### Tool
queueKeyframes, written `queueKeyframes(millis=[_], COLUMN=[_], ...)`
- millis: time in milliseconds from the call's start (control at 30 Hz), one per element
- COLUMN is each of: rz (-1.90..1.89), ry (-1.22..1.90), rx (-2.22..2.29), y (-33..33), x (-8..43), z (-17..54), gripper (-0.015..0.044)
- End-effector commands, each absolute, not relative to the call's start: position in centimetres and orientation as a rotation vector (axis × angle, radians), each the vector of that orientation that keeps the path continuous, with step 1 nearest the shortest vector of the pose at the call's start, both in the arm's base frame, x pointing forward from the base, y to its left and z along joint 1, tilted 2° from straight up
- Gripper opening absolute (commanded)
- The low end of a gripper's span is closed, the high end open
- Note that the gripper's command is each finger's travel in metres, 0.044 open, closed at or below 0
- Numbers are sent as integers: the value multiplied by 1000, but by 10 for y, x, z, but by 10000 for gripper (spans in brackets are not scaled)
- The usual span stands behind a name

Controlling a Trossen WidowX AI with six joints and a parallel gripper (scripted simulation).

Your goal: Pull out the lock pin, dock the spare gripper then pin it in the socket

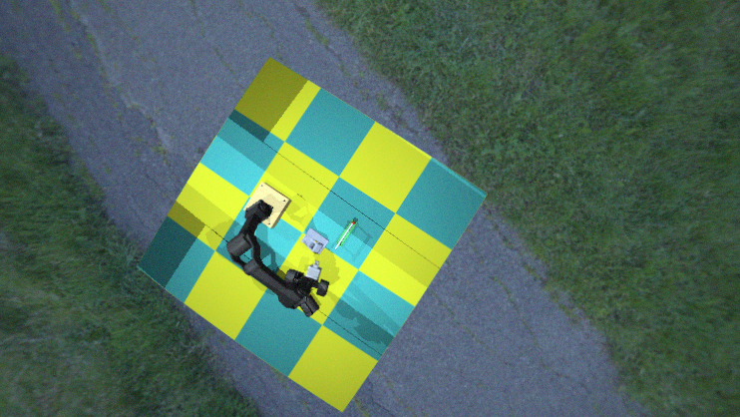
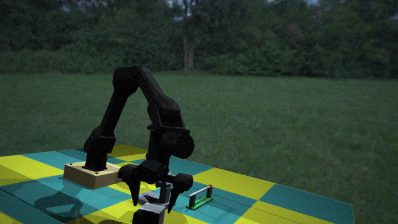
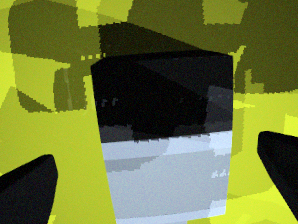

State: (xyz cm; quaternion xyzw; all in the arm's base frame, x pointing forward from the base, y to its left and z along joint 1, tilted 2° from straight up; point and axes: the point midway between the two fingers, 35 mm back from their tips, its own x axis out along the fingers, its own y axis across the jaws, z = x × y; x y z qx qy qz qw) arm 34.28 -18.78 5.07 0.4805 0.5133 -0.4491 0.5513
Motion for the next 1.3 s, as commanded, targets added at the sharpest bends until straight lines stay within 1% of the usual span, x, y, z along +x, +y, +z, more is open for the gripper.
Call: queueKeyframes(millis=[0,600,1000,1233,1267], rz=[-1075,-1075,-1075,-1075,-1075], ry=[1227,1227,1227,1227,1227], rx=[1135,1135,1135,1135,1135], y=[-187,-186,-186,-186,-186], x=[341,341,341,341,341], z=[38,9,8,8,8], gripper=[440,440,440,256,250])
